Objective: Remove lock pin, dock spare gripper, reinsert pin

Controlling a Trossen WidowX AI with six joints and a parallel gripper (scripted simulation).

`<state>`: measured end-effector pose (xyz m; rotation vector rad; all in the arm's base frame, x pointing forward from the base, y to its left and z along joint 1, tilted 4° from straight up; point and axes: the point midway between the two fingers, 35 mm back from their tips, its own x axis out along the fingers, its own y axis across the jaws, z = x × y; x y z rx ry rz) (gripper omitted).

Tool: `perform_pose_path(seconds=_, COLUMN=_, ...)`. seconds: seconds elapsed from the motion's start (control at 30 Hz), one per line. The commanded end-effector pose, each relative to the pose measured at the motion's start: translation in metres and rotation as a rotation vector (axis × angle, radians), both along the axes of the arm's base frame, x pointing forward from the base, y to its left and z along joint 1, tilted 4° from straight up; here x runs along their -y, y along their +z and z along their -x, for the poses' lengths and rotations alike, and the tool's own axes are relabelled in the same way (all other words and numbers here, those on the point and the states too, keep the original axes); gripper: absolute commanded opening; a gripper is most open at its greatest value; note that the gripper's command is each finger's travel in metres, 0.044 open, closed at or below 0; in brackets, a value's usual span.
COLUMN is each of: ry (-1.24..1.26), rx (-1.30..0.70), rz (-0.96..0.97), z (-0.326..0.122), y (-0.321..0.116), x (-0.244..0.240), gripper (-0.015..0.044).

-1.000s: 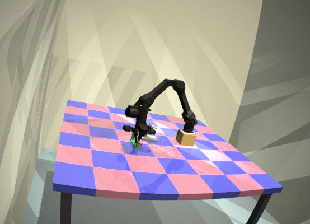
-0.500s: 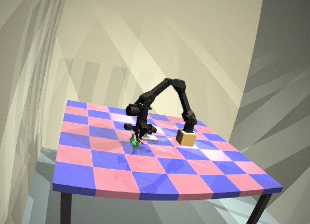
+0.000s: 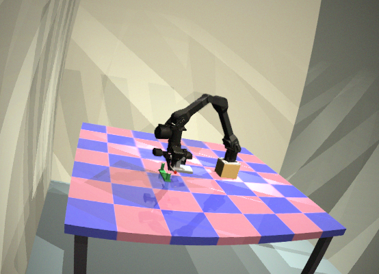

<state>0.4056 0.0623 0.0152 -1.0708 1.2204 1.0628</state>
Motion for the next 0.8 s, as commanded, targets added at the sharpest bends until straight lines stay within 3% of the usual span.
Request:
perform_pose_path(seconds=0.0, ry=0.000, rx=-0.002, rz=0.000, z=0.000, y=-0.001, x=0.000, gripper=0.0000)
perform_pose_path(seconds=0.77, ry=0.005, rx=0.000, rz=0.006, z=0.003, y=0.015, x=0.058, gripper=0.0000)
